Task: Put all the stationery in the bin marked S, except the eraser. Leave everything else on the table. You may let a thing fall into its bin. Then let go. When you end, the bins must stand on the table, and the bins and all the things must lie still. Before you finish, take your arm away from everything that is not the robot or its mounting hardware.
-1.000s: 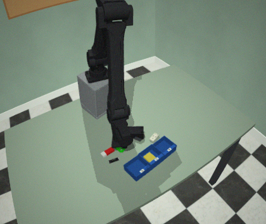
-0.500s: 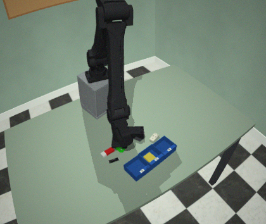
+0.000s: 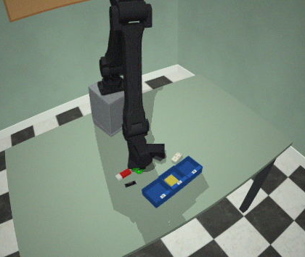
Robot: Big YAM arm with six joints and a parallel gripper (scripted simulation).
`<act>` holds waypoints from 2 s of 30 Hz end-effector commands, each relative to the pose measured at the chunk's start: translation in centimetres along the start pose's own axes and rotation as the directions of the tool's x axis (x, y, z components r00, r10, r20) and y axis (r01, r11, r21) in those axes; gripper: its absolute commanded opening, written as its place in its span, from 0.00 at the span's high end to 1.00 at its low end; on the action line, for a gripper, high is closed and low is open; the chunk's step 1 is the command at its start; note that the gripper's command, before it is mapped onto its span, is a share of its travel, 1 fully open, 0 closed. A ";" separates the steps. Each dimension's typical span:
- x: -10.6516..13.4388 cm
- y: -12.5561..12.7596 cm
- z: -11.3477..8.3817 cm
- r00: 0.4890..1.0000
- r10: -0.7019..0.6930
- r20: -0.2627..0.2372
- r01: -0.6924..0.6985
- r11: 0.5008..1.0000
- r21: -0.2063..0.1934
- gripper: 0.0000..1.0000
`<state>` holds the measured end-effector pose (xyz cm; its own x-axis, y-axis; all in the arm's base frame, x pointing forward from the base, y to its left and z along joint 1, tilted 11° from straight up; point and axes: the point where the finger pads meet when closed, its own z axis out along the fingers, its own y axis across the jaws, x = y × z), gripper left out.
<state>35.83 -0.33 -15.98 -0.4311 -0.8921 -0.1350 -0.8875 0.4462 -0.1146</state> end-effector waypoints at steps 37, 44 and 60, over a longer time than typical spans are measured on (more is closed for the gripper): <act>-0.4 -0.9 -6.0 1.000 -0.002 0.013 0.002 1.000 0.028 0.90; -0.4 -0.9 -6.0 1.000 -0.002 0.013 0.002 1.000 0.028 0.90; -5.5 -2.5 -6.4 1.000 -0.002 0.008 0.001 1.000 0.016 0.90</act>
<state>36.89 1.83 -9.52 -0.4134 -0.9010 -0.1316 -0.8961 0.4283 -0.1169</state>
